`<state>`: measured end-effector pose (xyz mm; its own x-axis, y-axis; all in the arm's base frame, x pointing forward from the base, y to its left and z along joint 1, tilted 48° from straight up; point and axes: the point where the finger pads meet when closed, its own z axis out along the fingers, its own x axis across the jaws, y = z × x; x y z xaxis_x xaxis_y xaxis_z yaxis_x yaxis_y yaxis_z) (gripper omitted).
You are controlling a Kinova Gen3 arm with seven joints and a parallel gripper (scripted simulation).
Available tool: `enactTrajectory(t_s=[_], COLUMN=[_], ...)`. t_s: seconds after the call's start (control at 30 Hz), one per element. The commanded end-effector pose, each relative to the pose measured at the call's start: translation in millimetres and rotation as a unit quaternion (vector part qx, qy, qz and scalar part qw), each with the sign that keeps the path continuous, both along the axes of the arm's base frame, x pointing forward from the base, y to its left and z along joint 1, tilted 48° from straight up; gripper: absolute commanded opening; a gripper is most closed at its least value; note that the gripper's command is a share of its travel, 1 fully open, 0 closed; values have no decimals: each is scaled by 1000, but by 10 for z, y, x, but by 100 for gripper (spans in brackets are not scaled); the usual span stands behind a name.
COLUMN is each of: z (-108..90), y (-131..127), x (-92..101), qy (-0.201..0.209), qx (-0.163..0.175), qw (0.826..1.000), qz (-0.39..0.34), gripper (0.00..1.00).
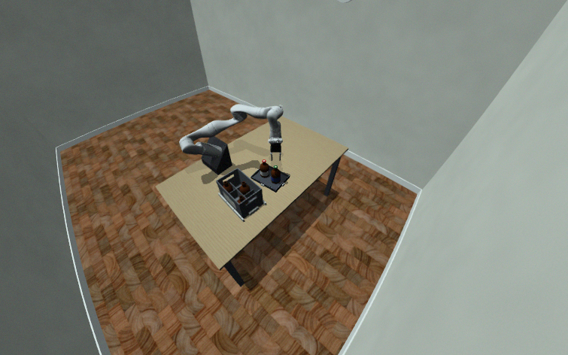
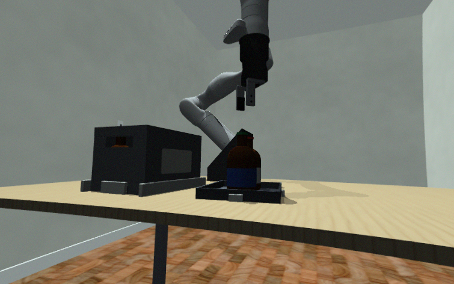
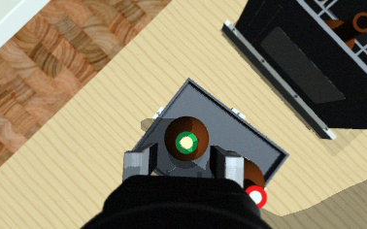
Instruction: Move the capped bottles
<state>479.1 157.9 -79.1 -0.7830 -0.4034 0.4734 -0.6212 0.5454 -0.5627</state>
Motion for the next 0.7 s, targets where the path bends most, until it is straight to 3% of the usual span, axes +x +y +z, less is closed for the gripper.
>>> enactTrajectory(t_s=[0.0,0.1,0.57,0.67], z=[133,82,347,286], y=[107,97,317,313], x=[7,8,16,16], qy=[-4,-1,-4,-1], qx=[-1,1,-1,2], qw=[1000,1000,1000,1000], qz=[-4,1,-4,2], gripper=[100,100,100,100])
